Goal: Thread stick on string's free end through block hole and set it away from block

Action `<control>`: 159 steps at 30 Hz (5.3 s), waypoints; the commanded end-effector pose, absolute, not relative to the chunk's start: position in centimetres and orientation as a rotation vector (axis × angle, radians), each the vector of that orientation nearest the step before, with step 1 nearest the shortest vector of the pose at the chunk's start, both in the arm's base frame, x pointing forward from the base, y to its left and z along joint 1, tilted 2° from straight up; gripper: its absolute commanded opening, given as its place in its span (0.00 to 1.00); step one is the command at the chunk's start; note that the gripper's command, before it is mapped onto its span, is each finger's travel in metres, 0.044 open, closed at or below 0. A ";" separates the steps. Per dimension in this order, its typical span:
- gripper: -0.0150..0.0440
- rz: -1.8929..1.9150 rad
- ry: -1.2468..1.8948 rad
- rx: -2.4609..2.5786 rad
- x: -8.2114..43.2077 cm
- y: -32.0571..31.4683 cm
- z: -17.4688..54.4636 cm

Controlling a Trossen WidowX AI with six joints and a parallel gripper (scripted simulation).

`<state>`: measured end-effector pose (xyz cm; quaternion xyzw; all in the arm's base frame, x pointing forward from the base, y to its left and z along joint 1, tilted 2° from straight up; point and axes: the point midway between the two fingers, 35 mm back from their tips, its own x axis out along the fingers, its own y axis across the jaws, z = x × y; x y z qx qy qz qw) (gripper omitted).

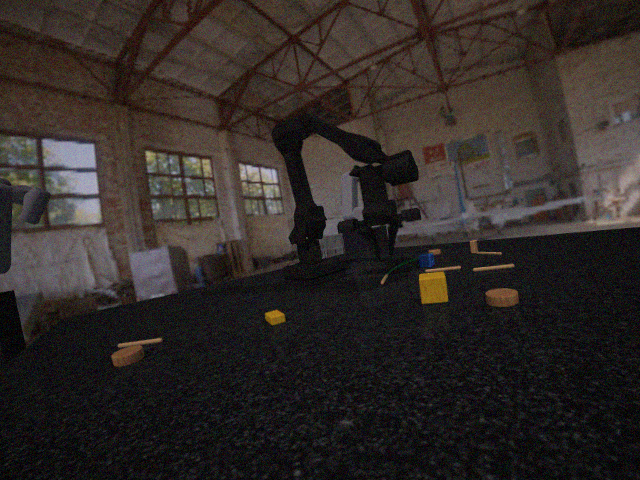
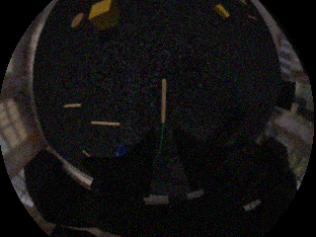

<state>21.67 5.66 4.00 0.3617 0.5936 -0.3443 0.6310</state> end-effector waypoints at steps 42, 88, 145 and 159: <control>0.25 -0.795 1.363 0.828 21.6 5.6 -0.4; 0.25 -0.796 1.363 0.827 21.4 5.6 5.2; 0.25 0.050 1.602 -0.042 22.9 10.3 6.1; 0.25 0.340 1.600 -0.310 23.3 11.9 6.3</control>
